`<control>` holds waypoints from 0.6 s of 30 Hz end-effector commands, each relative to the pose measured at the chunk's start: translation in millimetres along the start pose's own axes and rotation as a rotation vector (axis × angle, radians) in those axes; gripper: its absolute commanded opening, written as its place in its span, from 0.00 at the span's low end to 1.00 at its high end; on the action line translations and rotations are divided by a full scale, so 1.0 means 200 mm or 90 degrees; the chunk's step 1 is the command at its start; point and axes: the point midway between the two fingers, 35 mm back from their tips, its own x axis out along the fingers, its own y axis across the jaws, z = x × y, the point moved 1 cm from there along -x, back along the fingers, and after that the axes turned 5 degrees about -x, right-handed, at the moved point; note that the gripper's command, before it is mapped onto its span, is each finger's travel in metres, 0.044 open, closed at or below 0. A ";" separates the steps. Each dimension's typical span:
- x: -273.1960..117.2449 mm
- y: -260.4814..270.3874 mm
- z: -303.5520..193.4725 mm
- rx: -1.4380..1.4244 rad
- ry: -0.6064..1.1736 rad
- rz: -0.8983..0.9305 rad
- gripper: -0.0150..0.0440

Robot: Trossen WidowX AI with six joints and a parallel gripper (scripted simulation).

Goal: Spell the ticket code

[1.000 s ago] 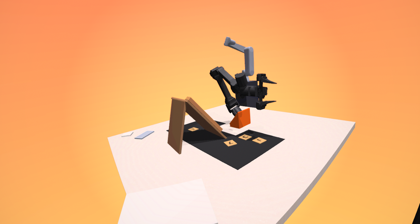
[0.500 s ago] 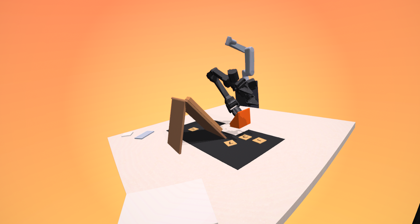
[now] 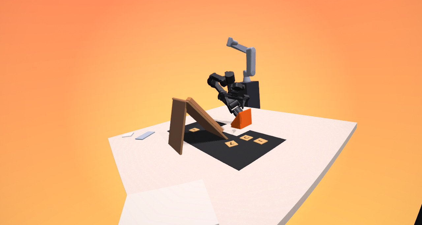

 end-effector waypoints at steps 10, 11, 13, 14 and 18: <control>-0.34 -0.17 -0.66 0.521 0.117 -0.367 1.00; -0.36 -0.17 -0.70 0.547 0.111 -0.394 1.00; -0.41 -0.18 -0.77 0.599 0.094 -0.450 1.00; -0.43 -0.19 -0.80 0.625 0.083 -0.480 1.00; -0.46 -0.19 -0.84 0.652 0.068 -0.511 1.00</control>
